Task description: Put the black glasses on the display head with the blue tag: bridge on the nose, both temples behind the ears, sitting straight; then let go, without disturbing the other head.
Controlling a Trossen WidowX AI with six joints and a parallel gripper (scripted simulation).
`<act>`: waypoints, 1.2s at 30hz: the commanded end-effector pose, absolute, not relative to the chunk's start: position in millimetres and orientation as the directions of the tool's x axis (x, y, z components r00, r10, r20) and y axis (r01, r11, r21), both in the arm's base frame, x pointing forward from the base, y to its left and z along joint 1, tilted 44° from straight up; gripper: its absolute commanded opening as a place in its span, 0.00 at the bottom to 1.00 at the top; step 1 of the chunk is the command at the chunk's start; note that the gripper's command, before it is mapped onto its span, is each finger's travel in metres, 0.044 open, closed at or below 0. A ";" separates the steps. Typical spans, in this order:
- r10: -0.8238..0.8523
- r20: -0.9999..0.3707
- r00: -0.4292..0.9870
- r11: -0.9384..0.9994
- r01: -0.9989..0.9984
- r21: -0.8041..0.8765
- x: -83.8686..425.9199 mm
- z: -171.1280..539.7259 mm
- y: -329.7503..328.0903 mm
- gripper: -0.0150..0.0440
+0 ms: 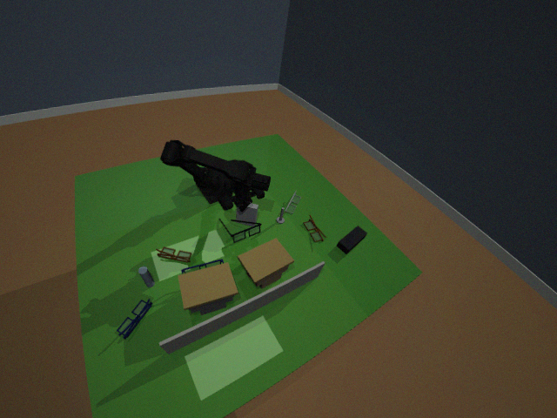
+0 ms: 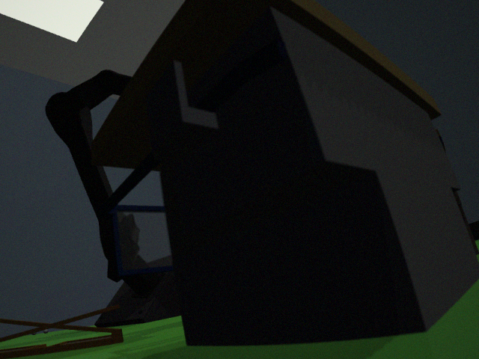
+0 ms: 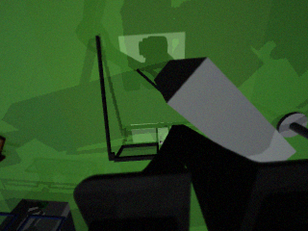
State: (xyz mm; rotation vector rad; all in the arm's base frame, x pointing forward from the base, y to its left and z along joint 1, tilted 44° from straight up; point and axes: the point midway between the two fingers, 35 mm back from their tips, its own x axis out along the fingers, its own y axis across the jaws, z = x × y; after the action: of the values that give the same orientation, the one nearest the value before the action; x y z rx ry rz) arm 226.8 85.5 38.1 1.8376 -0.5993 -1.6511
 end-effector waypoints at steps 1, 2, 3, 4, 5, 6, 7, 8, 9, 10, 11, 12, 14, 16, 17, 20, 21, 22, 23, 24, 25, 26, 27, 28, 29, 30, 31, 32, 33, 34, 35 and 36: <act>-0.676 -0.727 0.124 -0.727 0.053 0.685 226.4 34.6 88.3 0.25; -0.676 -0.727 0.124 -0.727 0.053 0.685 226.4 34.1 88.9 0.25; -0.676 -0.727 0.124 -0.727 0.053 0.685 226.3 33.6 89.4 0.25; -0.676 -0.727 0.124 -0.727 0.053 0.685 226.2 33.1 89.9 0.25; -0.676 -0.727 0.124 -0.727 0.053 0.685 226.2 32.6 90.5 0.25; -0.676 -0.727 0.124 -0.727 0.053 0.685 226.1 32.1 91.0 0.25; -0.676 -0.727 0.124 -0.727 0.053 0.685 226.0 31.5 91.5 0.25; -0.676 -0.727 0.124 -0.727 0.053 0.685 226.0 31.0 92.0 0.25; -0.676 -0.727 0.124 -0.727 0.053 0.685 225.9 30.5 92.6 0.25; -0.676 -0.727 0.124 -0.727 0.053 0.685 225.8 30.0 93.1 0.25; -0.676 -0.727 0.124 -0.727 0.053 0.685 225.7 29.5 93.6 0.25; -0.676 -0.727 0.124 -0.727 0.053 0.685 225.6 28.9 94.2 0.25; -0.676 -0.727 0.124 -0.727 0.052 0.685 225.5 27.9 95.2 0.25; -0.676 -0.727 0.124 -0.727 0.052 0.685 225.3 26.8 96.2 0.25; -0.676 -0.727 0.124 -0.727 0.052 0.685 225.2 26.3 96.8 0.25; -0.676 -0.727 0.124 -0.727 0.052 0.685 224.9 24.7 98.3 0.25; -0.676 -0.727 0.124 -0.727 0.052 0.685 224.8 24.2 98.9 0.25; -0.676 -0.726 0.124 -0.727 0.052 0.685 224.7 23.7 99.4 0.25; -0.676 -0.726 0.125 -0.727 0.052 0.685 224.6 23.1 99.9 0.25; -0.676 -0.726 0.125 -0.727 0.052 0.685 224.5 22.7 100.3 0.25; -0.676 -0.726 0.125 -0.727 0.052 0.685 224.5 22.4 100.6 0.25; -0.676 -0.726 0.124 -0.727 0.052 0.685 224.6 24.8 100.9 0.25; -0.676 -0.726 0.124 -0.727 0.052 0.685 224.7 29.7 101.7 0.25; -0.676 -0.726 0.124 -0.727 0.052 0.685 224.7 37.7 102.7 0.25; -0.676 -0.726 0.124 -0.726 0.053 0.685 224.6 47.0 103.7 0.25; -0.676 -0.726 0.124 -0.726 0.053 0.685 224.1 58.4 104.6 0.25; -0.676 -0.726 0.124 -0.726 0.053 0.685 223.0 72.5 105.2 0.25; -0.677 -0.726 0.123 -0.726 0.053 0.686 221.4 87.2 105.3 0.25; -0.677 -0.726 0.123 -0.726 0.053 0.686 220.1 96.7 105.1 0.25; -0.677 -0.726 0.123 -0.726 0.054 0.686 219.7 99.9 105.0 0.25; -0.677 -0.726 0.123 -0.726 0.054 0.686 219.7 99.9 105.0 0.25; -0.677 -0.726 0.123 -0.726 0.054 0.686 219.7 99.9 105.0 0.25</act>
State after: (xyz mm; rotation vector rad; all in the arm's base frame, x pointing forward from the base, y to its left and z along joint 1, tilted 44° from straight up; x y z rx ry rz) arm 222.5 105.6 88.1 1.8442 -0.5969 -1.6481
